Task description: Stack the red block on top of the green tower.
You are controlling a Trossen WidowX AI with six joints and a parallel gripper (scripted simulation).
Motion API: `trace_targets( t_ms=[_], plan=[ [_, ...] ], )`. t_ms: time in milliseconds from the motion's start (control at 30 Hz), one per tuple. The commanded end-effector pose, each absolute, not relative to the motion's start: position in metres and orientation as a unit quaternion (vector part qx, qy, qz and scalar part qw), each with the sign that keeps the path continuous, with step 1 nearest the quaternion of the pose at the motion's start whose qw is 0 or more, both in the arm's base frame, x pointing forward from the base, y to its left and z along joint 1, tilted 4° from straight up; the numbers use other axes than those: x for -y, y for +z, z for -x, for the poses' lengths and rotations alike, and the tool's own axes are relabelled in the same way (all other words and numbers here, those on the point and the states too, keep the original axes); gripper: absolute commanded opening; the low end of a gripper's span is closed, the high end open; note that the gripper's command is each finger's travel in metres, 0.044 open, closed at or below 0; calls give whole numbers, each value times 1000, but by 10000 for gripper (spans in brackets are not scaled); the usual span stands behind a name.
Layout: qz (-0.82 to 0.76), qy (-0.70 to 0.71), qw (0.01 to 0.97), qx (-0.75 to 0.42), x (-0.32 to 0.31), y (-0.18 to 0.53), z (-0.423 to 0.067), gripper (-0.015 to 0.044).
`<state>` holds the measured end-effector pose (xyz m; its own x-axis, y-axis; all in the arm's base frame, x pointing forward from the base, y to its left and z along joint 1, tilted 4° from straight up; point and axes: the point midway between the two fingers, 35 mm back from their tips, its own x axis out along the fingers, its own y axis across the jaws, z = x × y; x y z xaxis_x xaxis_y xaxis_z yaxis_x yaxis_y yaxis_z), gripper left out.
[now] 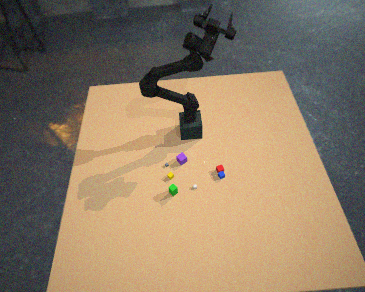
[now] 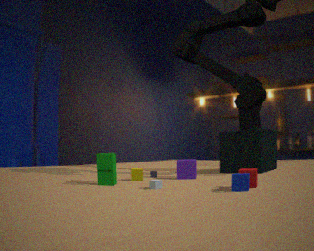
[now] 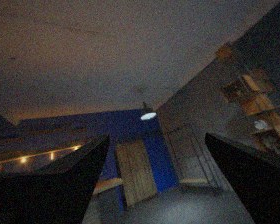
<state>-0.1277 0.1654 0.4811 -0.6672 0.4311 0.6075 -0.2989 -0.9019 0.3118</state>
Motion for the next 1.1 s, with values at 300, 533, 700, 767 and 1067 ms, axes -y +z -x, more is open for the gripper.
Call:
trace_targets(
  t_ms=[300, 533, 700, 767, 1067],
  plan=[
    [-260, 792, 516, -197, -326, 392, 38, 440],
    [-200, 692, 643, -260, -366, 325, -39, 440],
    [-150, 610, 711, -315, -372, 270, -96, 440],
    [-130, 575, 733, -339, -370, 248, -118, 440],
    [-33, 420, 792, -441, -328, 152, -203, 440]
  ],
)
